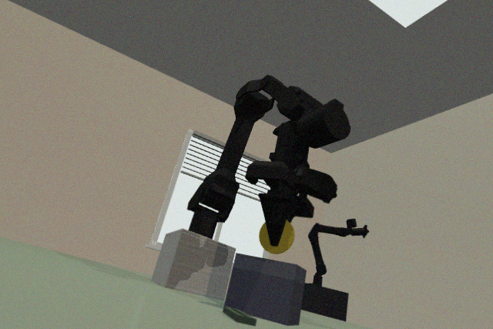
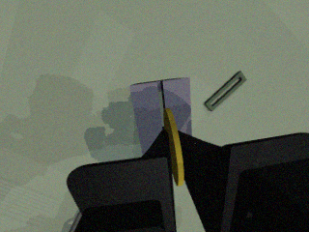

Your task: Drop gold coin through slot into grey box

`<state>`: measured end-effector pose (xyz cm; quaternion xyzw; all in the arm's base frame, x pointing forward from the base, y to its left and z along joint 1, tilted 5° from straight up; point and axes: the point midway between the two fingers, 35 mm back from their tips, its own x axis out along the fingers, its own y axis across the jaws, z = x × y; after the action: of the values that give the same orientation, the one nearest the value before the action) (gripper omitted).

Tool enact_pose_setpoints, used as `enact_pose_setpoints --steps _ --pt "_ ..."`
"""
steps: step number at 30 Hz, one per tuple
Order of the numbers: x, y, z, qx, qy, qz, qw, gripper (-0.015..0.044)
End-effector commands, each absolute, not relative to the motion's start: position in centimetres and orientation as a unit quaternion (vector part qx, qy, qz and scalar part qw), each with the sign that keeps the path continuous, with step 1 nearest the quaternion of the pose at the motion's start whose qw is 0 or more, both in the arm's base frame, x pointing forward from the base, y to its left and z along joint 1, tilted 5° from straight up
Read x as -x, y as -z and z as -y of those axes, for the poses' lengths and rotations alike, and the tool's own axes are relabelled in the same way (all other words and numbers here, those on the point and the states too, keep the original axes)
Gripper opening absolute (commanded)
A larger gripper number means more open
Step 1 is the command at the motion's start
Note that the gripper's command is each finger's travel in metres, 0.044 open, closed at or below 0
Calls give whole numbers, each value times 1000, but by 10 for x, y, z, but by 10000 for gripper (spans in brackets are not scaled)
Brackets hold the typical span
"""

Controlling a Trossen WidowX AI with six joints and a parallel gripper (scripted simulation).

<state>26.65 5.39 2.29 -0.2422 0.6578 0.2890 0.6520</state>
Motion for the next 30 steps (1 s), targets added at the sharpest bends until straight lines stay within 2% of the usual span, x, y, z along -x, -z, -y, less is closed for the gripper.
enact_pose_setpoints --steps 1,22,28,30 --pt "-266 -20 -54 244 -291 -658 650 0" --pt "-265 -12 -54 240 -288 -660 651 0" --pt "-266 -14 -54 243 -289 -658 652 157" --pt "-266 -14 -54 243 -289 -658 652 161"
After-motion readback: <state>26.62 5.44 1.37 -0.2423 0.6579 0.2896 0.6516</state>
